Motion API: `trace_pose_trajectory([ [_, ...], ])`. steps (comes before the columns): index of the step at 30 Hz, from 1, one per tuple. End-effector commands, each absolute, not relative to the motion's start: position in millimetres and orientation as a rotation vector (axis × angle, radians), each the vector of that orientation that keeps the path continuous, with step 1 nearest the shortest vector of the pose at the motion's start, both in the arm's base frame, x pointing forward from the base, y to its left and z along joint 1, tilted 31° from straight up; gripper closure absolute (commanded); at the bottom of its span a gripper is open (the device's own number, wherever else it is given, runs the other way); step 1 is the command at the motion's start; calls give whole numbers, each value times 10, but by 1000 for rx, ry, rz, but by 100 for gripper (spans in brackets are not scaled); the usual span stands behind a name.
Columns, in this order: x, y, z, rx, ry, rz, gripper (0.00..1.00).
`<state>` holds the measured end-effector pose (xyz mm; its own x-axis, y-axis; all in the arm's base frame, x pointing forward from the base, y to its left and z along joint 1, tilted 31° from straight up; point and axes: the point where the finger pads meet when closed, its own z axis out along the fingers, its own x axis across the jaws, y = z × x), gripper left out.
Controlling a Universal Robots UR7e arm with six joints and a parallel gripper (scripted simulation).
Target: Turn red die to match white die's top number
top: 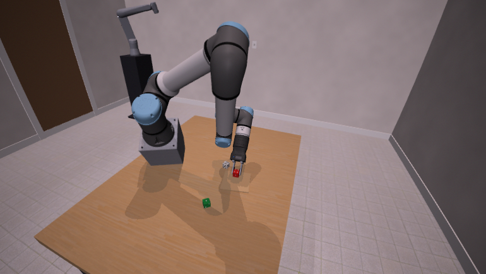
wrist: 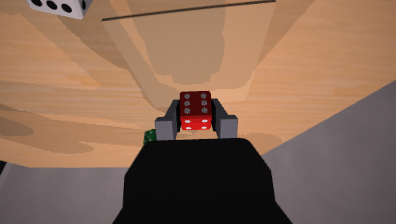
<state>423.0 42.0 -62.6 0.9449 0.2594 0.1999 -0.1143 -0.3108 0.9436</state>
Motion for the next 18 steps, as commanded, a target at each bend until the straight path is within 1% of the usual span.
trace_pose_trajectory([
  [1, 4195, 481, -515, 1848, 99, 366, 43],
  [18, 4132, 573, -332, 1848, 99, 366, 43],
])
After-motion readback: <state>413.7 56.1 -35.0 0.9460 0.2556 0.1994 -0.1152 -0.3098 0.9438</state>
